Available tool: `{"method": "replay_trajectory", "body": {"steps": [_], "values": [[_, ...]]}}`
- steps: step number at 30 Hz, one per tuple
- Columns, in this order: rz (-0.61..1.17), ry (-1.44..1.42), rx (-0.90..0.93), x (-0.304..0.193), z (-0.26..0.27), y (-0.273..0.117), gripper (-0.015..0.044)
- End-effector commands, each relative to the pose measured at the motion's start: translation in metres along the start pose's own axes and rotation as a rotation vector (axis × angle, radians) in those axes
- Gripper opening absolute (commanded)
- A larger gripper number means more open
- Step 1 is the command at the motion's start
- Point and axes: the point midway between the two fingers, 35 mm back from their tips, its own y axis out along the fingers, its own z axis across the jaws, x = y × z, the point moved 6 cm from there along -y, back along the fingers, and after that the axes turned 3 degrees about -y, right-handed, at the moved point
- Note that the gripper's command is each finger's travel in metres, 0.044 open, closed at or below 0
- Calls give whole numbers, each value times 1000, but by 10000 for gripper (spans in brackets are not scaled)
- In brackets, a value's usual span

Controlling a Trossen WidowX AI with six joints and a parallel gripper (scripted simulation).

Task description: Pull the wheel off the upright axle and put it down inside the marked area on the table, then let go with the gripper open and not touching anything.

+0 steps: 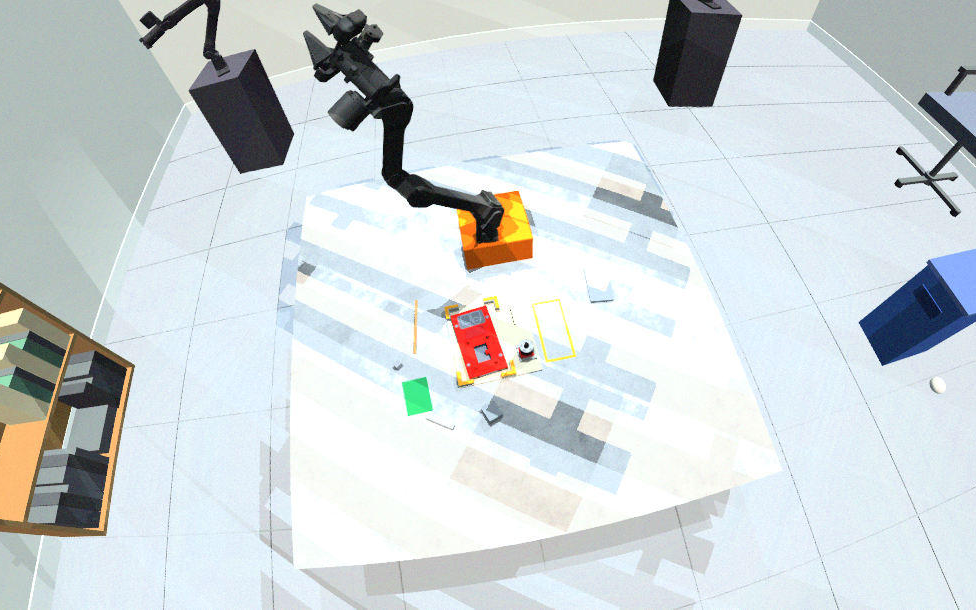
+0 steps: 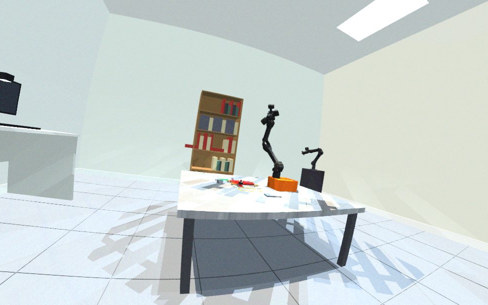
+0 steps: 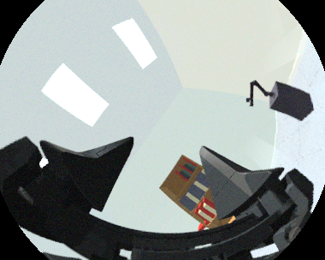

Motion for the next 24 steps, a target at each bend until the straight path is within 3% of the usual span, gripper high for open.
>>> {"method": "replay_trajectory", "body": {"steps": [1, 4, 15, 24], "values": [[-3, 5, 2, 1, 0, 0, 374], [-40, 81, 32, 16, 6, 0, 300], [-228, 478, 298, 111, 52, -12, 300], [-297, 837, 689, 196, 106, -60, 300]]}}
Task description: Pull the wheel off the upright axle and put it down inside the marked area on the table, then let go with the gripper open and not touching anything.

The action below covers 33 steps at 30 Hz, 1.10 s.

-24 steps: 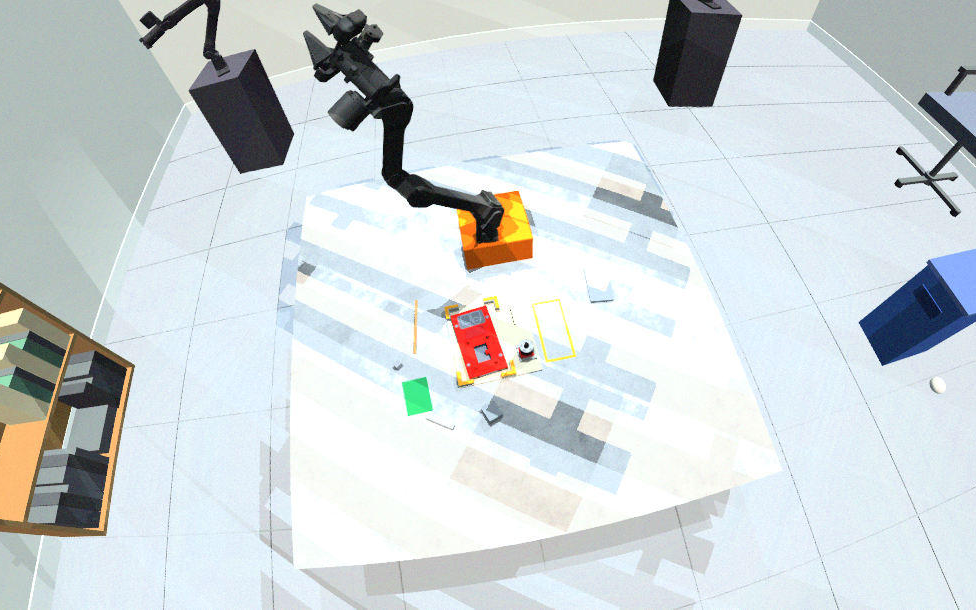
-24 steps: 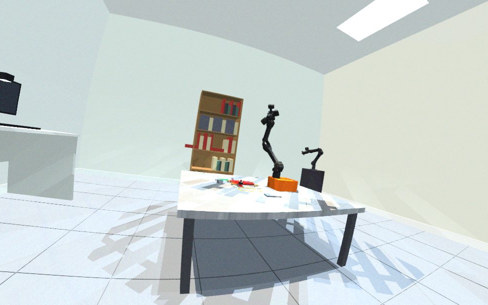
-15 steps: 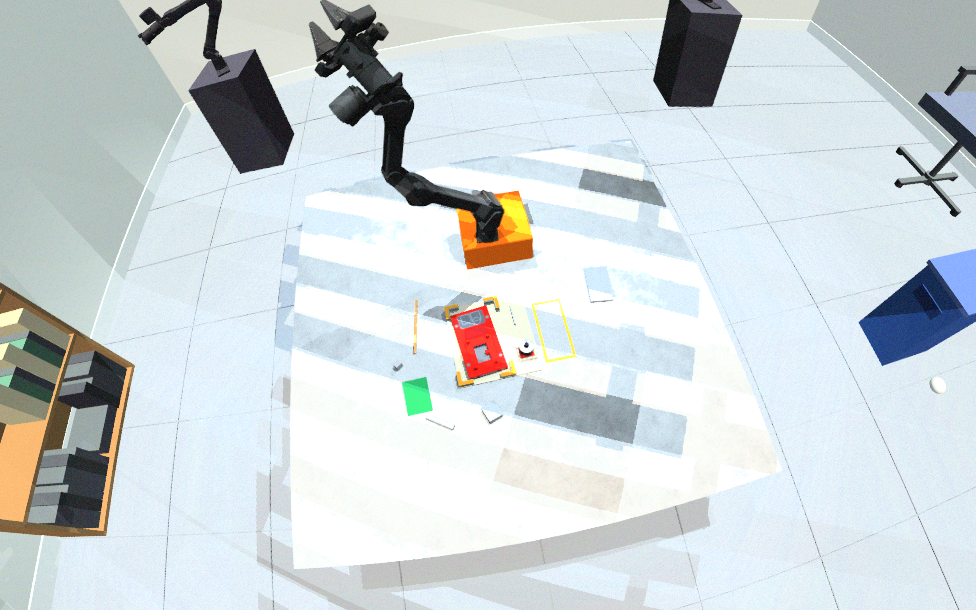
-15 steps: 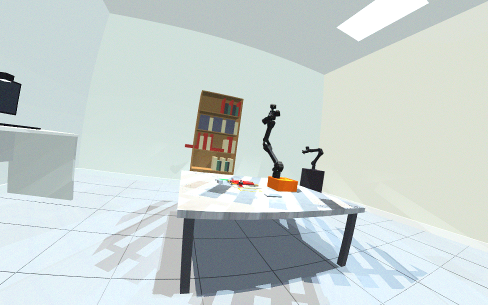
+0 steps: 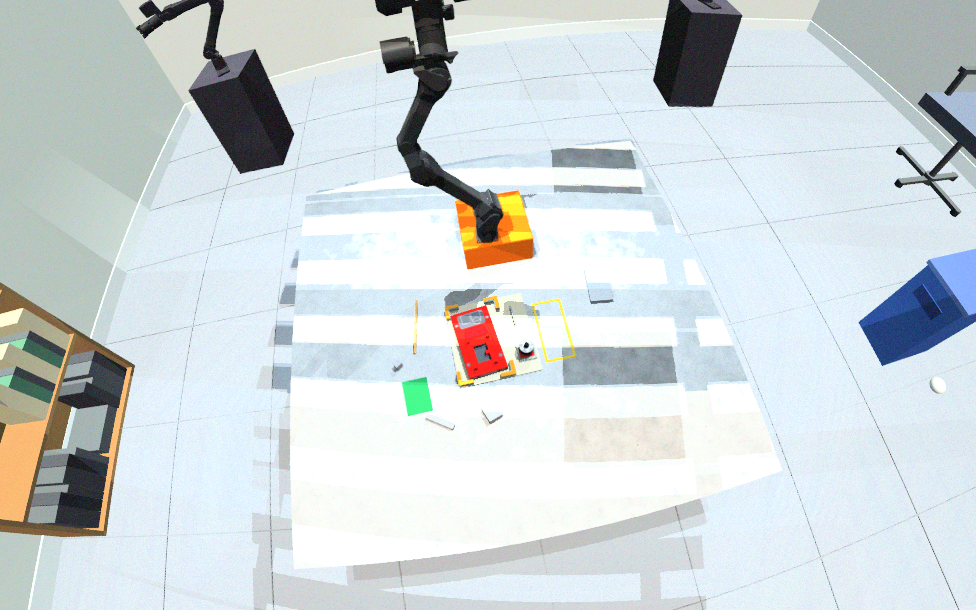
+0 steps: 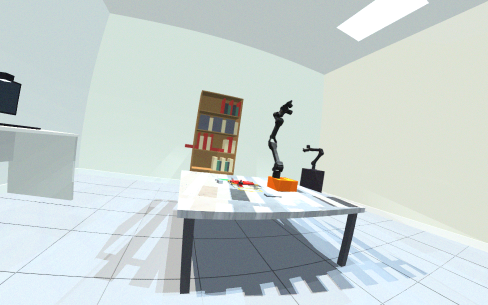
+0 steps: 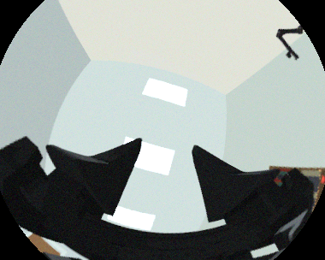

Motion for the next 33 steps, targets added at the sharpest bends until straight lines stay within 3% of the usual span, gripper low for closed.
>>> {"method": "replay_trajectory", "body": {"steps": [1, 10, 20, 27, 33], "values": [[10, 209, 196, 14, 63, 0, 300], [168, 579, 547, 25, 170, -28, 300], [524, 860, 868, 14, 268, -100, 300], [722, 921, 974, 0, 298, -143, 300], [1063, 1043, 1036, -18, 329, -204, 300]]}}
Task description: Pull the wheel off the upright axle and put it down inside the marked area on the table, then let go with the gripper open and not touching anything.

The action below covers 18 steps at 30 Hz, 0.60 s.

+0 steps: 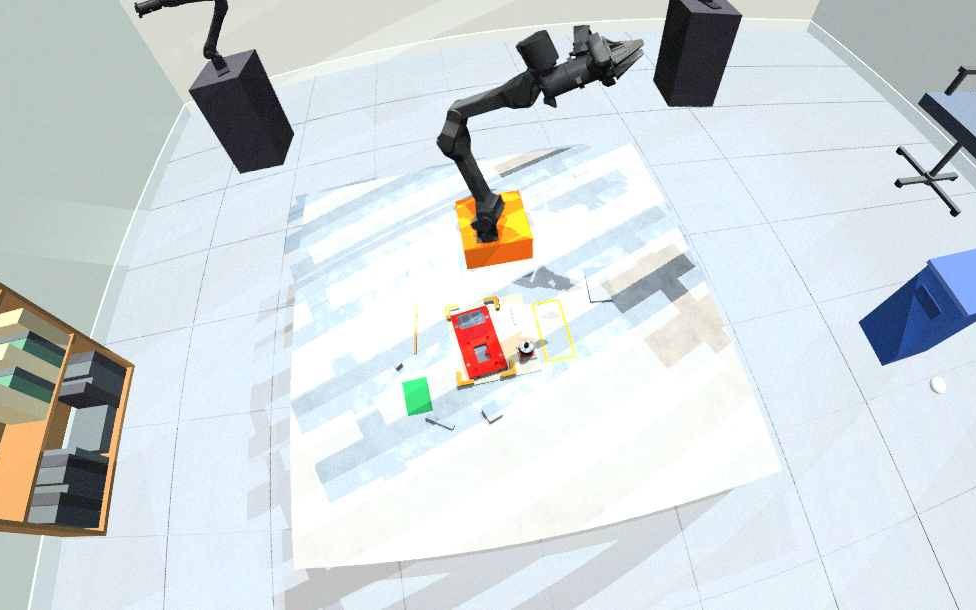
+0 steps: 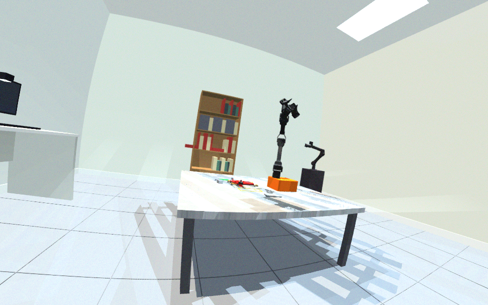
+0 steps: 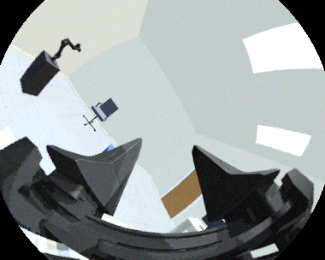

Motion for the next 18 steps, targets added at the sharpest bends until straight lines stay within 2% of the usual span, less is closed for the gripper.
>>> {"method": "replay_trajectory", "body": {"steps": [1, 10, 18], "values": [[199, 194, 8, -61, 8, 10, 300], [566, 599, -91, -171, 15, -5, 300], [886, 991, -313, -264, 24, -45, 300]]}}
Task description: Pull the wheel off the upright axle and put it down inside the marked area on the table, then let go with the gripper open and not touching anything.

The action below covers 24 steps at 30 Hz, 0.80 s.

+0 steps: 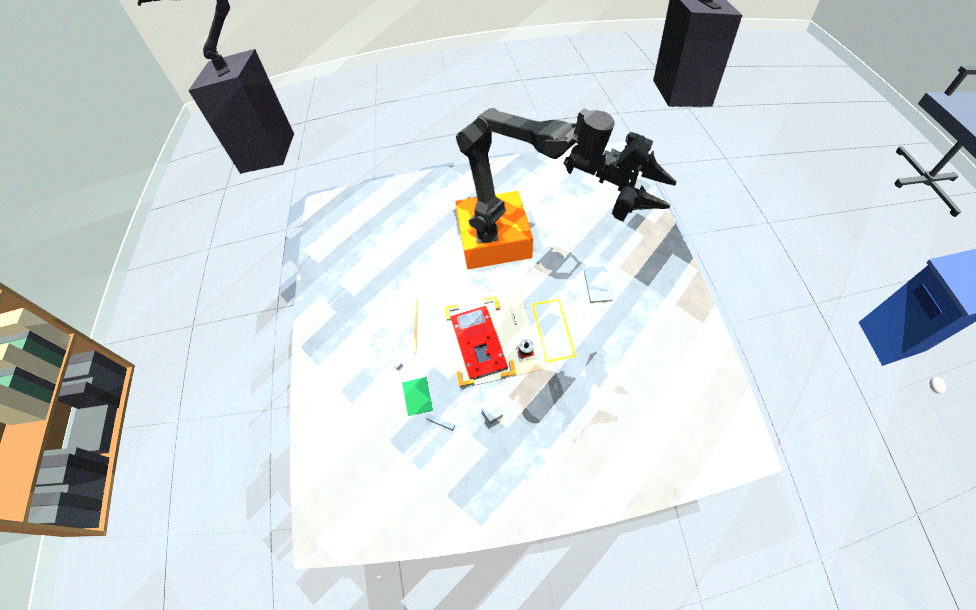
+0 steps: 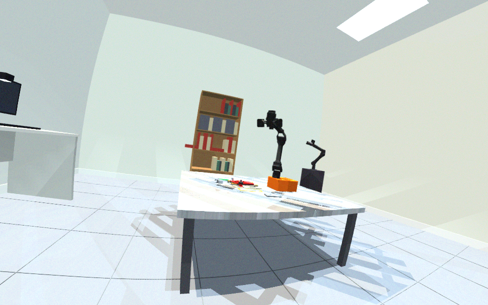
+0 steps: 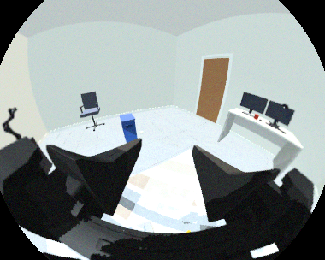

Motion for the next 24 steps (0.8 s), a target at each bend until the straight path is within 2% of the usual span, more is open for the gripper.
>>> {"method": "replay_trajectory", "body": {"steps": [1, 12, 24], "values": [[162, 263, -126, -46, -39, 18, 300], [436, 942, -564, -159, -129, 18, 300], [537, 1664, -1276, -285, -199, -41, 300]]}}
